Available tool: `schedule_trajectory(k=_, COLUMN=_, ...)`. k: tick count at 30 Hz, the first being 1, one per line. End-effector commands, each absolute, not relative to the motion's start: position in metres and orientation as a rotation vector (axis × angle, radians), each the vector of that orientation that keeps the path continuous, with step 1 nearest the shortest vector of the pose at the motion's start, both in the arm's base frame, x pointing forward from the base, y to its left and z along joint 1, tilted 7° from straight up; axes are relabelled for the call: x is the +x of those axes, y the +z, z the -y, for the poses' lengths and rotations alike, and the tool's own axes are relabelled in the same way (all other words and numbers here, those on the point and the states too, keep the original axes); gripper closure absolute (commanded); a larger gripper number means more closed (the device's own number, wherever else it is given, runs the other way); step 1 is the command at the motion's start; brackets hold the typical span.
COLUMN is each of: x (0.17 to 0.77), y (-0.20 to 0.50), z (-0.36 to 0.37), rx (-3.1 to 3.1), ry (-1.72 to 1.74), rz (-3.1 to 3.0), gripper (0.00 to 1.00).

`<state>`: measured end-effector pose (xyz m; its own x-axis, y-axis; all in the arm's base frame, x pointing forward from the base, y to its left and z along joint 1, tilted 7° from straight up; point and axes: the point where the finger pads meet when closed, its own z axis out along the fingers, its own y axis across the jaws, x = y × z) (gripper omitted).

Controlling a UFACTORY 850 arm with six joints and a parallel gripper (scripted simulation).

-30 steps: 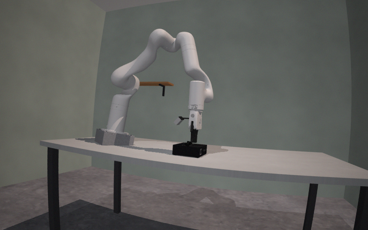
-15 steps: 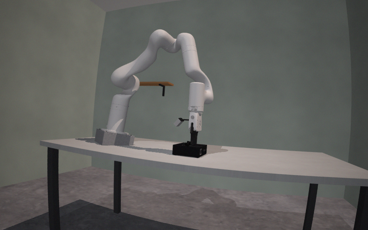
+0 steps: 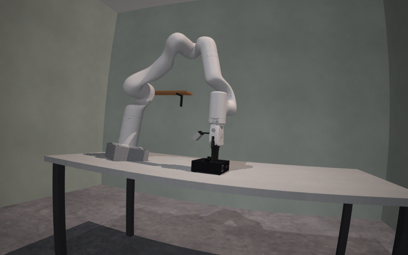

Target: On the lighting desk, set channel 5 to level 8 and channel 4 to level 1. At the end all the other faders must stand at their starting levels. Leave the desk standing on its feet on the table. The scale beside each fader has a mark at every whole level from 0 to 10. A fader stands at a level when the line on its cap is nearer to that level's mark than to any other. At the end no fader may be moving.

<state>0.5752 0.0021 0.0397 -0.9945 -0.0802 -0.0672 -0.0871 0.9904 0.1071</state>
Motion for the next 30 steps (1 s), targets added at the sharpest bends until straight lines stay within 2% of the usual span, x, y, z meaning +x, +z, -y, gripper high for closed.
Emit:
schedule_trajectory(k=1, x=0.5761, y=0.0405, z=-0.002, rx=-0.129, ry=0.169, rz=-3.07, gripper=1.0)
schedule_trajectory(k=30, x=0.5706, y=0.0402, z=-0.0015, rx=-0.129, ry=0.169, rz=-3.07, gripper=1.0)
